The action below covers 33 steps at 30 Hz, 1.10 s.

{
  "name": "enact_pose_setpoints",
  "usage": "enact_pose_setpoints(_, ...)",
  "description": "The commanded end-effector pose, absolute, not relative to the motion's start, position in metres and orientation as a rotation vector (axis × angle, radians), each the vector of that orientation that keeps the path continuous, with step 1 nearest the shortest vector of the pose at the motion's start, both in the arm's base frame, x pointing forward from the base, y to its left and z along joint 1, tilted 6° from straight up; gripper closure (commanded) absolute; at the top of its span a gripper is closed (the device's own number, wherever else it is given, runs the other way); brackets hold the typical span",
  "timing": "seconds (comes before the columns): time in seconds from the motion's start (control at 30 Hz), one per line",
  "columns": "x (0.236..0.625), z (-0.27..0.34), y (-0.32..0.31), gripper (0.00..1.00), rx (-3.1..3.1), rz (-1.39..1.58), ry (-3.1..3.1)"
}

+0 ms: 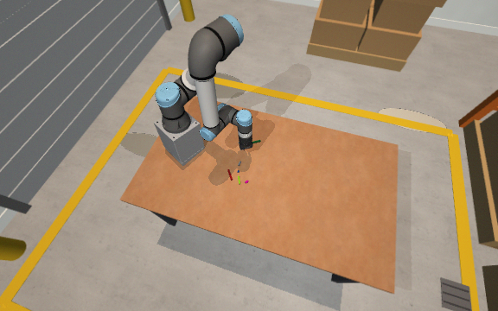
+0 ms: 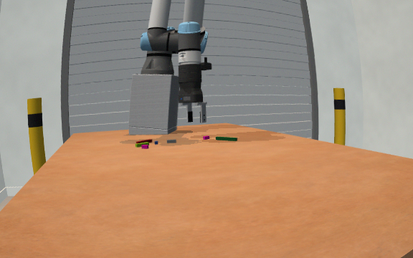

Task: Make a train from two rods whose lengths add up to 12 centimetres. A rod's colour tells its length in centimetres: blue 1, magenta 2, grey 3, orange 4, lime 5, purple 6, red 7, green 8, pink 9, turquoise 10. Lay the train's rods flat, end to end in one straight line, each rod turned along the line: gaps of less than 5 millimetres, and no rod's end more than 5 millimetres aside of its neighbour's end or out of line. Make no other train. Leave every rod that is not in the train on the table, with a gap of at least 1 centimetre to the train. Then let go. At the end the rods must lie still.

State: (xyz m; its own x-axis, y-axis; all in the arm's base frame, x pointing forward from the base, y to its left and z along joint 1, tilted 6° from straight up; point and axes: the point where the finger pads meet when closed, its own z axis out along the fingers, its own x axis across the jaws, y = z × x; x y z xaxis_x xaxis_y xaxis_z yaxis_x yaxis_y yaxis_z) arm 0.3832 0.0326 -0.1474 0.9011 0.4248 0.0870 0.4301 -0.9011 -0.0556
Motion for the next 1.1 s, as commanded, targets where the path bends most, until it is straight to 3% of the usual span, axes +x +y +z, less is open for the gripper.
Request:
enact_pose_setpoints(0.0, 0.386, -0.147, 0.028, 0.0, -3.022, -0.107, -0.502)
enact_pose_setpoints(1.07, 0.408, -0.148, -0.02, 0.0, -2.889, -0.039, 0.953)
